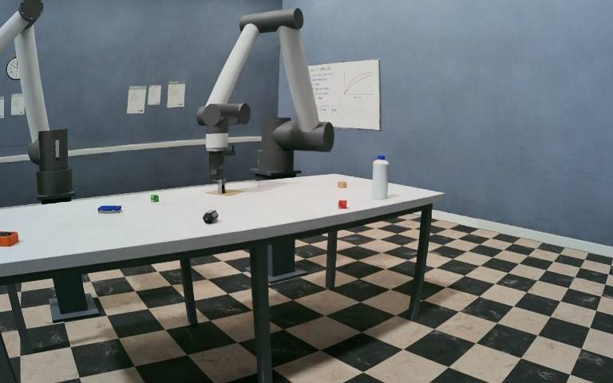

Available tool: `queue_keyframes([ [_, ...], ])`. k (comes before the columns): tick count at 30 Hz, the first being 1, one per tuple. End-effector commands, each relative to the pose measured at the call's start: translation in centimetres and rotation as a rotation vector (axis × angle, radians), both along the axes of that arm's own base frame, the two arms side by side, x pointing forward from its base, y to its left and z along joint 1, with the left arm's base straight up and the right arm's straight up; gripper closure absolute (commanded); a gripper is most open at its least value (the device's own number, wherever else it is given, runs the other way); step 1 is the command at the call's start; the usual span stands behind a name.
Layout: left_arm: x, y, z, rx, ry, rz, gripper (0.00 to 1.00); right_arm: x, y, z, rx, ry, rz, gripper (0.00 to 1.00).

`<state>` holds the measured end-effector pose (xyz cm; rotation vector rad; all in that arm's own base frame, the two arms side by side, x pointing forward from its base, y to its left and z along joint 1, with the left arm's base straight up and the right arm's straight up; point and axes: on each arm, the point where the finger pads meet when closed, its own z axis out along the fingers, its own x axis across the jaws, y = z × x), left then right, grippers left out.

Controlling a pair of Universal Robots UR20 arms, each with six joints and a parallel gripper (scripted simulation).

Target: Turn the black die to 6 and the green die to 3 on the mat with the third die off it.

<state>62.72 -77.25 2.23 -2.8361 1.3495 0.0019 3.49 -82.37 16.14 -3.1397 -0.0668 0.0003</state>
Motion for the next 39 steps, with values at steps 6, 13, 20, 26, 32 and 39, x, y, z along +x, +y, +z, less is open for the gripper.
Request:
queue_keyframes([
  [6, 0.03, -0.06, 0.10, -0.001, -0.001, 0.000, 0.43, 0.01, -0.04, 0.06, -0.001, 0.000, 0.000, 0.00],
  [13, 0.03, -0.06, 0.10, -0.001, -0.001, 0.000, 0.37, 0.01, -0.04, 0.06, -0.001, 0.000, 0.000, 0.00],
  [20, 0.03, -0.06, 0.10, -0.001, -0.001, 0.000, 0.25, 0.01, -0.04, 0.06, -0.001, 0.000, 0.000, 0.00],
  [26, 0.03, -0.06, 0.10, -0.001, -0.001, 0.000, 0.19, 0.01, -0.04, 0.06, -0.001, 0.000, 0.000, 0.00],
  [32, 0.03, -0.06, 0.10, -0.001, -0.001, 0.000, 0.13, 0.01, -0.04, 0.06, -0.001, 0.000, 0.000, 0.00],
  [39, 0.03, -0.06, 0.12, -0.001, -0.001, 0.000, 0.13, 0.01, -0.04, 0.06, -0.001, 0.000, 0.000, 0.00],
])
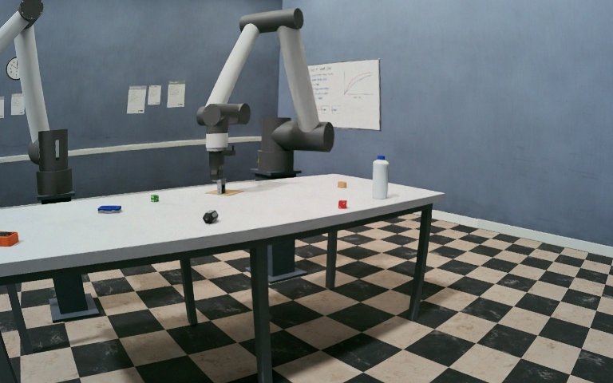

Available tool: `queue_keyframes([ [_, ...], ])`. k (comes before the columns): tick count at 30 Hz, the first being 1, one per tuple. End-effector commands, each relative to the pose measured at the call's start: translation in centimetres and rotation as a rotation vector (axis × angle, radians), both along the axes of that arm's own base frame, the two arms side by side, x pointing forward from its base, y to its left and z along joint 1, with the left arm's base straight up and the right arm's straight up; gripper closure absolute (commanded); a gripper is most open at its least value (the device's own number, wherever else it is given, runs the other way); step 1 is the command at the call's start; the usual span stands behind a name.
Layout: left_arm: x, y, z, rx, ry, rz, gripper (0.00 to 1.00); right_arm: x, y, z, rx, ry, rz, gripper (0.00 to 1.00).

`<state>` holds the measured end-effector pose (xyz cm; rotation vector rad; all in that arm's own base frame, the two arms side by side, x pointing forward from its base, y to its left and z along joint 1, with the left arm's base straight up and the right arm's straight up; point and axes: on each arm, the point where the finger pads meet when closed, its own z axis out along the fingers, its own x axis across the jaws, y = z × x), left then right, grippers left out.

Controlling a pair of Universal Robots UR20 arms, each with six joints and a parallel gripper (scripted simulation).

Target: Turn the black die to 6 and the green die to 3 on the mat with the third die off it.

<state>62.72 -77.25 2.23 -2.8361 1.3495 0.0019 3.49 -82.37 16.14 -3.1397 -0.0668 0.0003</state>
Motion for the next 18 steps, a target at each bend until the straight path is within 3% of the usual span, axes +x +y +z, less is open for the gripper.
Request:
queue_keyframes([
  [1, 0.0, -0.1, 0.2, -0.001, -0.001, 0.000, 0.13, 0.0, 0.0, 0.1, -0.001, 0.000, 0.000, 0.00],
  [6, 0.0, -0.1, 1.1, -0.001, -0.001, 0.000, 0.13, 0.0, 0.0, 0.1, -0.001, 0.000, 0.000, 0.00],
  [14, 0.0, -0.1, 5.0, -0.001, -0.001, 0.000, 0.13, 0.0, 0.0, 0.1, -0.001, 0.000, 0.000, 0.00],
  [16, 0.0, -0.1, 5.0, -0.001, -0.001, 0.000, 0.13, 0.0, 0.0, 0.1, -0.001, 0.000, 0.000, 0.00],
  [18, 0.0, -0.1, 6.1, -0.001, -0.001, 0.000, 0.13, 0.0, 0.0, 0.1, -0.001, 0.000, 0.000, 0.00],
])
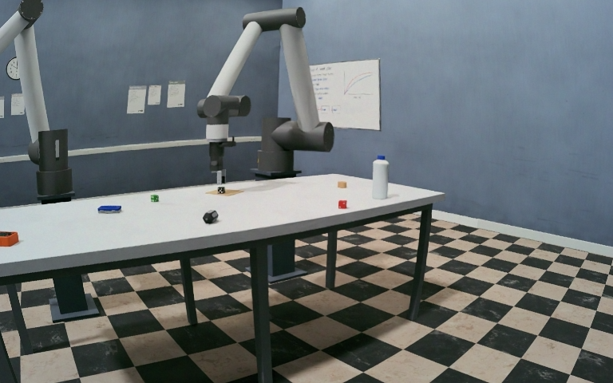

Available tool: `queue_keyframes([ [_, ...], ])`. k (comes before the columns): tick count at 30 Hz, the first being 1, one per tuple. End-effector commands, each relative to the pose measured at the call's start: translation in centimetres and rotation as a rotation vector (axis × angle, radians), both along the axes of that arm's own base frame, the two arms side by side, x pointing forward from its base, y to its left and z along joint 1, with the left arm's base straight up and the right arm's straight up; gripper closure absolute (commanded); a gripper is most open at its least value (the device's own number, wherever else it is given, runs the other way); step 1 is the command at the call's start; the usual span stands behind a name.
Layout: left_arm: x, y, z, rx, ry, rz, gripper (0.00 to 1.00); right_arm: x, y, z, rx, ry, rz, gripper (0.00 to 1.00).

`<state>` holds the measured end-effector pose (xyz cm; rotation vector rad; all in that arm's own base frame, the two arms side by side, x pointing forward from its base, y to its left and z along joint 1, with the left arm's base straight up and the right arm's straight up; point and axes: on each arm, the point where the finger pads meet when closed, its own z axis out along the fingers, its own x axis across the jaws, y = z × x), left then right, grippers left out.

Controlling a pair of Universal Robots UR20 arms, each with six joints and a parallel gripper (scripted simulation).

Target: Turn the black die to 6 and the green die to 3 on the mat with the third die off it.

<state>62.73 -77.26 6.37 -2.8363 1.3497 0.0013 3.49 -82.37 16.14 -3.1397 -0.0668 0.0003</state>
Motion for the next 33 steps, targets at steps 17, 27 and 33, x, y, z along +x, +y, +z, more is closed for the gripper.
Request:
queue_keyframes([
  [17, 0.0, -0.1, 5.0, -0.001, -0.001, 0.000, 0.00, 0.0, 0.0, 0.1, -0.001, 0.000, 0.000, 0.00],
  [27, 0.0, -0.1, 5.0, -0.001, -0.001, 0.000, 0.00, 0.0, 0.0, 0.1, -0.001, 0.000, 0.000, 0.00],
  [33, 0.0, -0.1, 5.0, -0.001, -0.001, 0.000, 0.00, 0.0, 0.0, 0.1, -0.001, 0.000, 0.000, 0.00],
])
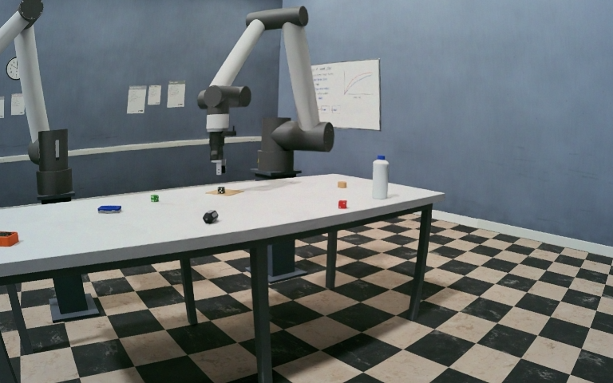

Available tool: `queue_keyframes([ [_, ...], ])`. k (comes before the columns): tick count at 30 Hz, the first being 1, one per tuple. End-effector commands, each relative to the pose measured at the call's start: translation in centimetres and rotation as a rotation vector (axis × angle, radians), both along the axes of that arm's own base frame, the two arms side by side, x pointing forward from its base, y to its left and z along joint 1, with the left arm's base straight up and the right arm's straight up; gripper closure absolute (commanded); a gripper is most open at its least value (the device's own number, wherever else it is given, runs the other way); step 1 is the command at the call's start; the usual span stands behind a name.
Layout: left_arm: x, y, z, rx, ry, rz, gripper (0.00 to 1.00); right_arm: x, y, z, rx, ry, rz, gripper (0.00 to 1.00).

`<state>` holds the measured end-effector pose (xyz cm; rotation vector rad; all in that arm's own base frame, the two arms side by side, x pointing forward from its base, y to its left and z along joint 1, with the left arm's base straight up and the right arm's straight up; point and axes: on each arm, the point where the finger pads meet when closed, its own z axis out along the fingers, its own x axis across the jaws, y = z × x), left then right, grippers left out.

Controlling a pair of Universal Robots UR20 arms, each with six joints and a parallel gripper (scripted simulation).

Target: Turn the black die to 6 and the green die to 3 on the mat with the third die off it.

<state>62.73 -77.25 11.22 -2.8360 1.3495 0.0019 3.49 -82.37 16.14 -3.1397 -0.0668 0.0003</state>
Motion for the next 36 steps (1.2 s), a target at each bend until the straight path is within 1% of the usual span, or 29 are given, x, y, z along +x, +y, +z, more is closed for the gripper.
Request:
queue_keyframes([
  [1, 0.03, -0.06, 0.10, -0.001, -0.001, 0.000, 0.00, 0.01, -0.04, 0.06, -0.001, 0.000, 0.000, 0.00],
  [10, 0.03, -0.06, 0.10, -0.001, -0.001, 0.000, 0.00, 0.01, -0.04, 0.06, -0.001, 0.000, 0.000, 0.00],
  [11, 0.03, -0.06, 0.10, -0.001, -0.001, 0.000, 0.13, 0.01, -0.04, 0.06, -0.001, 0.000, 0.000, 0.00],
  [25, 0.03, -0.06, 0.07, -0.001, -0.001, 0.000, 0.13, 0.01, -0.04, 0.06, -0.001, 0.000, 0.000, 0.00],
  [36, 0.02, -0.05, -0.39, -0.001, -0.001, -0.004, 0.13, 0.01, -0.04, 0.06, -0.001, 0.000, 0.000, 0.00],
])
